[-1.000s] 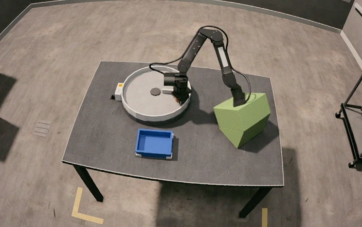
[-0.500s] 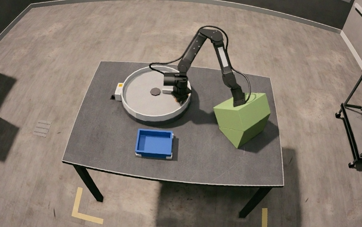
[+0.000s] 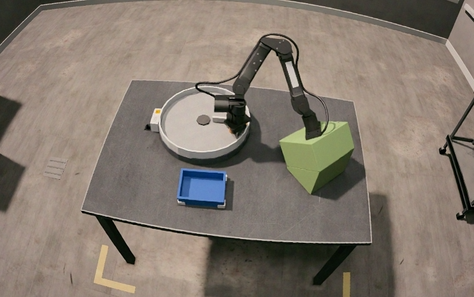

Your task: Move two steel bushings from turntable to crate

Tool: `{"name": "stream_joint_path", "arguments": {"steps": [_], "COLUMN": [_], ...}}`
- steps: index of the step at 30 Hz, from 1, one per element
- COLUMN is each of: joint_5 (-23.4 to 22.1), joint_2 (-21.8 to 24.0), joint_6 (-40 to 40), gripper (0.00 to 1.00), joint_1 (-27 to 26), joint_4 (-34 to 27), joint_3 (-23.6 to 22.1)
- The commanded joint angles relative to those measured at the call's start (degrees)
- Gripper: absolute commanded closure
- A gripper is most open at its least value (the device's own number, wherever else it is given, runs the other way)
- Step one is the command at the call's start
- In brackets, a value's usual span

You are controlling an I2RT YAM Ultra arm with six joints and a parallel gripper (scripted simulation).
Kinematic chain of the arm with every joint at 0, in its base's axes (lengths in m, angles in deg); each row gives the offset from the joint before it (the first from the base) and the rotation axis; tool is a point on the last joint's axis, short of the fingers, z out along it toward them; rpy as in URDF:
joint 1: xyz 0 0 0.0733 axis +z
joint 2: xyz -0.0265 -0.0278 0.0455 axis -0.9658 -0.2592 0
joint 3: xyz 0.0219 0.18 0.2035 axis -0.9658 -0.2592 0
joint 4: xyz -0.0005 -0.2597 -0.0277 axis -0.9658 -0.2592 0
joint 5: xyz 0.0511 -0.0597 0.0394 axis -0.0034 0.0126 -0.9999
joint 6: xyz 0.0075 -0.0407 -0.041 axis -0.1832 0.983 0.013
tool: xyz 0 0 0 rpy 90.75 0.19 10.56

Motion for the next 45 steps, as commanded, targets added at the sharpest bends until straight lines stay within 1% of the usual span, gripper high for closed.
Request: {"name": "stream_joint_path", "arguments": {"steps": [1,26,29,33,38,45], "joint_5": [-0.25,-0.24,0.16,0.68,1.52,2.92], "joint_2": [0.0,0.04,1.51,2.06,4.39,7.06], "joint_6": [0.13,0.11,-0.66,-1.24,-3.98,-8.81], "gripper": [1.0,1.0,1.0,1.0,1.0,1.0], "joint_1": [0.06,0.08,0.95,1.48,4.01,8.27], "joint_4": [-1.15,-1.16,-1.68,-2.82,-8.19,-17.05], "joint_3": [-0.04,-0.02,1.39,1.72,3.27,6.63]}}
